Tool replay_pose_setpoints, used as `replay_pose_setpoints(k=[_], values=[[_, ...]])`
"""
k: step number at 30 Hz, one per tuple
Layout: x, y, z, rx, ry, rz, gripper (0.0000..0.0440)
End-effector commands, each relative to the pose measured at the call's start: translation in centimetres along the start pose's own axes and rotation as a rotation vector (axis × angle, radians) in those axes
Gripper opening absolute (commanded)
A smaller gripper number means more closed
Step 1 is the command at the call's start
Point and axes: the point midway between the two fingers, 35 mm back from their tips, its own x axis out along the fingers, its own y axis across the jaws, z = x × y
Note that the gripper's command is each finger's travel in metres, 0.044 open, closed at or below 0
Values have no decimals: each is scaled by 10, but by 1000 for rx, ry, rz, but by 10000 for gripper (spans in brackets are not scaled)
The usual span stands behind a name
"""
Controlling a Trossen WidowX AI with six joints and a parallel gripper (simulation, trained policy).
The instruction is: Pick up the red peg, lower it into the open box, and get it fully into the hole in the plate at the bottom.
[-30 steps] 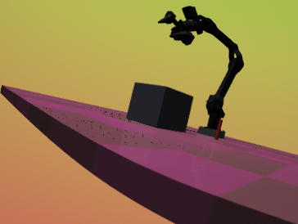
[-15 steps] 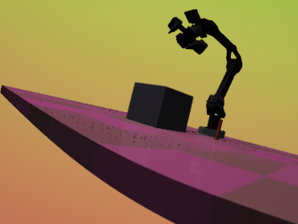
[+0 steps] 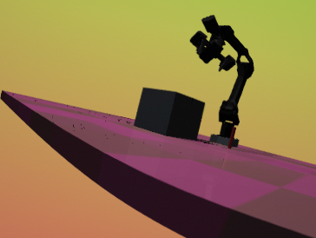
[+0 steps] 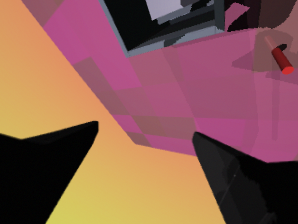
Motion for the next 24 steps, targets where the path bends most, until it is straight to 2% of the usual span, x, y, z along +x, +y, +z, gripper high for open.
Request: replay_pose_setpoints(k=[1,13,24], values=[[14,-24,-2,-34,-7,-101,435],[43,-100,4,-167,-77,-391,434],[58,-154,23,-305,-173,-590,440]])
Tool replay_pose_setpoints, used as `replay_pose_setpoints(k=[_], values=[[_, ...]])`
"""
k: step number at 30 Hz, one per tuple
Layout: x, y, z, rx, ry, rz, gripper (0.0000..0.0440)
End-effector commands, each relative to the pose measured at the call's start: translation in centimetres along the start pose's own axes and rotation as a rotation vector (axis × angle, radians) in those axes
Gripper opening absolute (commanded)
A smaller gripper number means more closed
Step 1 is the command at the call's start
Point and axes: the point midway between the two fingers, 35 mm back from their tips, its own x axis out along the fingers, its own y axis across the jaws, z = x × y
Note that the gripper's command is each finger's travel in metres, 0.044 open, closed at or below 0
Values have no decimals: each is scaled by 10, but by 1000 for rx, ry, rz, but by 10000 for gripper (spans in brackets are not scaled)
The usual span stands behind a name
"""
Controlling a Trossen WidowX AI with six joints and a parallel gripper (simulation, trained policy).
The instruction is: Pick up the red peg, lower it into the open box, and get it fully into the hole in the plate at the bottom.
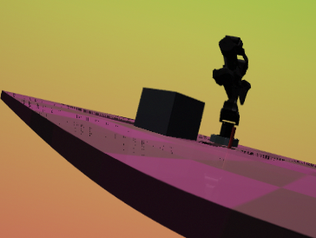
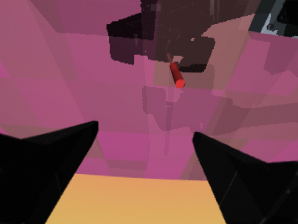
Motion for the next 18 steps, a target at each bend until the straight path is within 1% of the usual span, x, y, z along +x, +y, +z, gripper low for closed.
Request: replay_pose_setpoints(k=[1,10,18], values=[[15,-13,4,-38,-45,-68,440],[40,-33,13,-116,-107,-167,440],[67,-45,27,-140,-127,-230,440]])
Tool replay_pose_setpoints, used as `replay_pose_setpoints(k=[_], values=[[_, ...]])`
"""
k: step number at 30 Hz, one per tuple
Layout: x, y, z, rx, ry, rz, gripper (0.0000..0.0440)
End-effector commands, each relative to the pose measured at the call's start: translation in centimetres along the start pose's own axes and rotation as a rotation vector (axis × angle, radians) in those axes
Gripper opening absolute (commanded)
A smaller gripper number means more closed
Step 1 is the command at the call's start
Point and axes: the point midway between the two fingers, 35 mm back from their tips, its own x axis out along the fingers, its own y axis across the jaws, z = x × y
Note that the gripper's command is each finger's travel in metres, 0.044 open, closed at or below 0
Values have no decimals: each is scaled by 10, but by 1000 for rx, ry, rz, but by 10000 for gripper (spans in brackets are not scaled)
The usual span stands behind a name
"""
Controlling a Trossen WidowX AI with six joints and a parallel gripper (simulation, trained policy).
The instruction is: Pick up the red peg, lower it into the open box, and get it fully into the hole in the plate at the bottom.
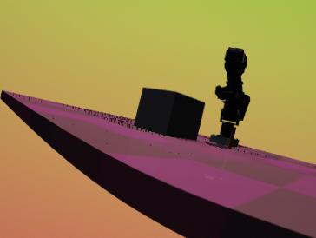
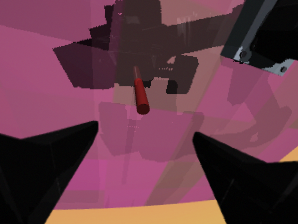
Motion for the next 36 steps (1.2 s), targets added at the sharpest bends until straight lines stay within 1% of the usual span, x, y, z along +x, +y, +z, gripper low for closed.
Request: replay_pose_setpoints(k=[1,10,12,14,17,24,30,31,36], values=[[15,-3,5,-9,-13,-34,440],[44,-6,16,-16,-32,-62,438],[49,-5,18,-16,-38,-63,431],[54,-5,19,-18,-42,-62,413],[61,-2,20,-29,-42,-57,355],[72,4,21,-60,-46,-59,174],[74,8,18,-101,-39,-57,24],[73,8,17,-107,-36,-58,5],[63,13,9,-115,14,-15,0]])
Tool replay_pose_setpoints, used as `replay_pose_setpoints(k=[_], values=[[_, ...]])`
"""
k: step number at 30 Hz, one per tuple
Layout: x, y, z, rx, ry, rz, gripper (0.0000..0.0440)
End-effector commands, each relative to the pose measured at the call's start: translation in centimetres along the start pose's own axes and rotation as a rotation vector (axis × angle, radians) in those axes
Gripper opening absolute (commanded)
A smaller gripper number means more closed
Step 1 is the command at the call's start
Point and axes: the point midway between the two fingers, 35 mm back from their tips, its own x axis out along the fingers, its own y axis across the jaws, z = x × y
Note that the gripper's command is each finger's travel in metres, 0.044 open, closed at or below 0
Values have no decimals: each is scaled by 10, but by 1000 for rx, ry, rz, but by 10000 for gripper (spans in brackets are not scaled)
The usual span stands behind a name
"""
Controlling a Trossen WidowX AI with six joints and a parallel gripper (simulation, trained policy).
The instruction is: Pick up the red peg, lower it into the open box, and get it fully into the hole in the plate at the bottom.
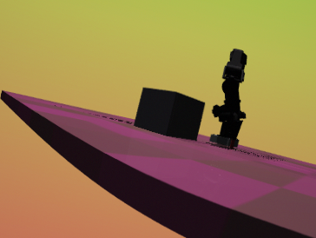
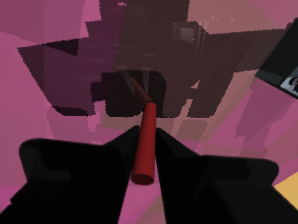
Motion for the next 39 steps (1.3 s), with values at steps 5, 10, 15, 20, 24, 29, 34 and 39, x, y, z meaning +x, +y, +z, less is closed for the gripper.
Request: replay_pose_setpoints(k=[5,10,15,20,24,29,34,39], values=[[-21,9,-14,-28,69,85,0],[-39,13,-21,-55,103,145,0],[-61,17,-25,-90,120,207,0],[-87,19,-26,-130,116,271,0],[-108,19,-23,-158,96,325,0],[-135,19,-15,-177,57,390,0],[-160,20,-3,-180,1,446,0],[-178,21,13,-166,-62,477,0]])
